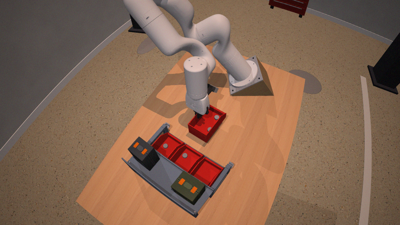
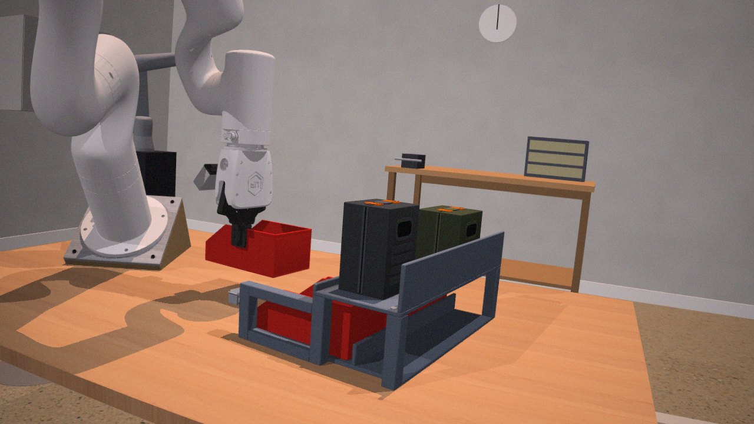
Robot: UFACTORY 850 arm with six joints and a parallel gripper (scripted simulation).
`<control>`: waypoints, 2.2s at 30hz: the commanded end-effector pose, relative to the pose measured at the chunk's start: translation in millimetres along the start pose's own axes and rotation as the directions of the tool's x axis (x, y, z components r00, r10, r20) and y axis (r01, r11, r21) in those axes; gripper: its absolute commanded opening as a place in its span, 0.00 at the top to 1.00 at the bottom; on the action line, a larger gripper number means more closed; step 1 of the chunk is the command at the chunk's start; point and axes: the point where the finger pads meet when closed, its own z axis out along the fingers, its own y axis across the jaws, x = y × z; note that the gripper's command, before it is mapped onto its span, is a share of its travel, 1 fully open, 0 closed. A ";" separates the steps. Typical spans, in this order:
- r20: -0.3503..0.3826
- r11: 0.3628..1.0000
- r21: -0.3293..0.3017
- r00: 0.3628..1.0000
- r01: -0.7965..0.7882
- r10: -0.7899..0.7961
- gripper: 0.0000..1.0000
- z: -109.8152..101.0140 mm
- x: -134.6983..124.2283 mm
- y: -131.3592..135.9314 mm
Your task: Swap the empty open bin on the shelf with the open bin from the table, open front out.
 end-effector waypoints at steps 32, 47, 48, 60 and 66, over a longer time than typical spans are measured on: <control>0.003 1.000 0.000 1.000 -0.001 0.001 1.00 53.4 -1.1 0.2; 0.003 1.000 0.000 1.000 -0.001 0.001 1.00 55.3 -1.1 0.2; 0.003 1.000 0.000 1.000 -0.001 0.001 1.00 56.0 -1.1 0.2; 0.003 1.000 0.000 1.000 -0.001 0.001 1.00 60.7 -1.0 0.2; 0.003 1.000 0.000 1.000 -0.001 0.001 1.00 60.7 -1.0 0.2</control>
